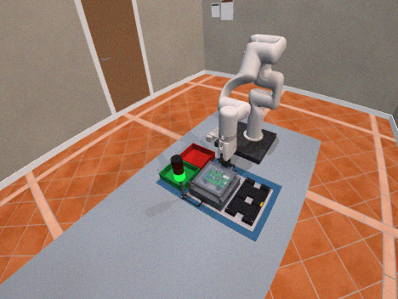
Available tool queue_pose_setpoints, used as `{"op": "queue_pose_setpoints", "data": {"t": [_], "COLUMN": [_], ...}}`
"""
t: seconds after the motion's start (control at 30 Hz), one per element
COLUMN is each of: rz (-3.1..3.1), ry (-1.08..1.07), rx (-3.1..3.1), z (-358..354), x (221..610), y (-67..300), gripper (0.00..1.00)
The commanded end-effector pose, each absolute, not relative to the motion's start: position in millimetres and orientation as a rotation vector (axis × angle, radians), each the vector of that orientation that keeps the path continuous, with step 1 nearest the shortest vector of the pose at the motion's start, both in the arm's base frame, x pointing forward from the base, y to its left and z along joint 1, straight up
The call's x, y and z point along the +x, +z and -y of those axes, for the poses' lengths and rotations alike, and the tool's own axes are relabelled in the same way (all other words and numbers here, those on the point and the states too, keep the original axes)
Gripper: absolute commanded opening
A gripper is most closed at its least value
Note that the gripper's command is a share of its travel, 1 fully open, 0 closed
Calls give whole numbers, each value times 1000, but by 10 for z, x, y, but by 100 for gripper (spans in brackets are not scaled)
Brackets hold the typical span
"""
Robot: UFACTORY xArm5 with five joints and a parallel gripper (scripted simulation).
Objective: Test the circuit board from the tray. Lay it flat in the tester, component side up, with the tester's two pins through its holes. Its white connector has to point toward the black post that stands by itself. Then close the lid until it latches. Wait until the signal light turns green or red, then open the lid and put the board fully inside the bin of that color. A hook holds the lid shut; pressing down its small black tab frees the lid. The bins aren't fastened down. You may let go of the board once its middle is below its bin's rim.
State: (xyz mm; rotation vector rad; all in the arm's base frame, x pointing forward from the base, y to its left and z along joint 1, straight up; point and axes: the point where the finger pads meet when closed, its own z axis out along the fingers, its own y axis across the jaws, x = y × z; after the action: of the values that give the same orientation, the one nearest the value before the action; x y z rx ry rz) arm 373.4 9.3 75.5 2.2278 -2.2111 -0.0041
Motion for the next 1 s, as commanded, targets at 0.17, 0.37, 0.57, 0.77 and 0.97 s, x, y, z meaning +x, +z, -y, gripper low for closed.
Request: {"op": "queue_pose_setpoints", "data": {"t": [0.17, 0.37, 0.57, 0.77, 0.97], "rz": [2213, 2213, 2213, 2213, 2213], "ry": [0, 0, 0, 0, 0], "rx": [2230, 2230, 2230, 2230, 2230], "z": [-94, -94, -94, -94, -95], "x": [3747, 3749, 3762, 3783, 3836], "y": [766, 782, 889, 1014, 1222], "gripper": [0, 0, 0, 0, 0]}}
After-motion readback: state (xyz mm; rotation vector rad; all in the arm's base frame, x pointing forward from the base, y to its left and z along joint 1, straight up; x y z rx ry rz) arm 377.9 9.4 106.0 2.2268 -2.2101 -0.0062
